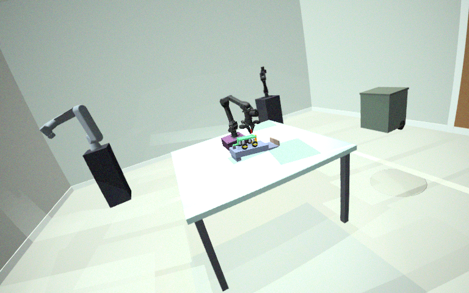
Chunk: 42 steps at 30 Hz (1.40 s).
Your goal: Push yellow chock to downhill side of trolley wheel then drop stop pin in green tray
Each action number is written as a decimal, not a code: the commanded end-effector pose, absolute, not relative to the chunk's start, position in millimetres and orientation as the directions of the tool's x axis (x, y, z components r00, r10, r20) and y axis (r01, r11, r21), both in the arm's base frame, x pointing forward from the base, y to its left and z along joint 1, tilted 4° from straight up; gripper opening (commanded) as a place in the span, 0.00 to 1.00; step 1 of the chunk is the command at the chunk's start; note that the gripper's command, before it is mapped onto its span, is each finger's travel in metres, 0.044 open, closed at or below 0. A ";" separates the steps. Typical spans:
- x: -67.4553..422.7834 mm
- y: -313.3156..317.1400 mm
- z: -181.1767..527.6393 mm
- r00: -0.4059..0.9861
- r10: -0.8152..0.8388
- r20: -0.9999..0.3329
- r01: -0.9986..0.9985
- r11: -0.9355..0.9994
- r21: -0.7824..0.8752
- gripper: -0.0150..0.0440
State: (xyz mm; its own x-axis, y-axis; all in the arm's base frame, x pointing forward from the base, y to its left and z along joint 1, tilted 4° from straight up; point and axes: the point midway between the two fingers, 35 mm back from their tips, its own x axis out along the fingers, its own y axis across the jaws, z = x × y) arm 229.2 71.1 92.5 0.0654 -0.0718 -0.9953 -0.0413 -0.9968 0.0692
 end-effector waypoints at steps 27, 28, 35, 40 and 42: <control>210.0 74.8 56.3 0.053 0.064 -0.996 0.046 -0.997 -0.062 0.25; 210.3 75.8 52.6 0.054 0.087 -0.995 0.047 -0.995 -0.084 0.25; 211.2 85.5 28.8 0.055 0.120 -0.991 0.049 -0.992 -0.118 0.25; 211.5 93.2 13.3 0.054 0.121 -0.991 0.049 -0.992 -0.119 0.25; 211.3 96.4 7.8 0.054 0.122 -0.991 0.049 -0.992 -0.119 0.25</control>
